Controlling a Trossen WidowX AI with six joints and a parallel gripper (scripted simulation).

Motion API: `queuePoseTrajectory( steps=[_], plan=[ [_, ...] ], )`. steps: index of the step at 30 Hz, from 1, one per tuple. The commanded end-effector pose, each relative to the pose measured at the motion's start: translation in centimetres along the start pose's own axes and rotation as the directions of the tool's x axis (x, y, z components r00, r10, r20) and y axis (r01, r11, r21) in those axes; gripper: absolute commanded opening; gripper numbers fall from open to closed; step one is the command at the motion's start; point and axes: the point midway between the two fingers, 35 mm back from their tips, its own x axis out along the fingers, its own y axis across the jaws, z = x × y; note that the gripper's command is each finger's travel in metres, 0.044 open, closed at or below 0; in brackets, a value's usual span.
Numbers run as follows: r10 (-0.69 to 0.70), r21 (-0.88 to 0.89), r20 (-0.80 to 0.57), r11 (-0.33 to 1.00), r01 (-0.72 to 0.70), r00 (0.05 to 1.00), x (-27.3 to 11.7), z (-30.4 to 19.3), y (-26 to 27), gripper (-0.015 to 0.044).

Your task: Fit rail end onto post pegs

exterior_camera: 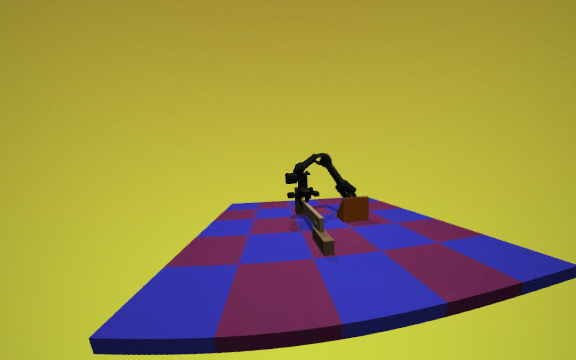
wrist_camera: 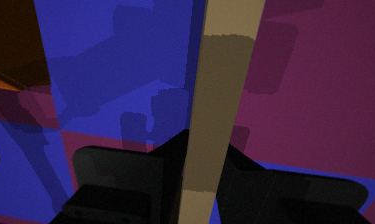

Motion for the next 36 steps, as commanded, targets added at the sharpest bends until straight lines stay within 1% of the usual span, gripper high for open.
queuePoseTrajectory(
  steps=[1, 36],
  plan=[
    [-0.005, -0.005, 0.002, 1.000, 0.005, 1.000, -0.1, -0.1, 0.0, 0.0000],
    [-0.005, -0.005, 0.001, 1.000, 0.005, 1.000, -0.4, -1.1, -0.1, 0.0000]
  ],
)
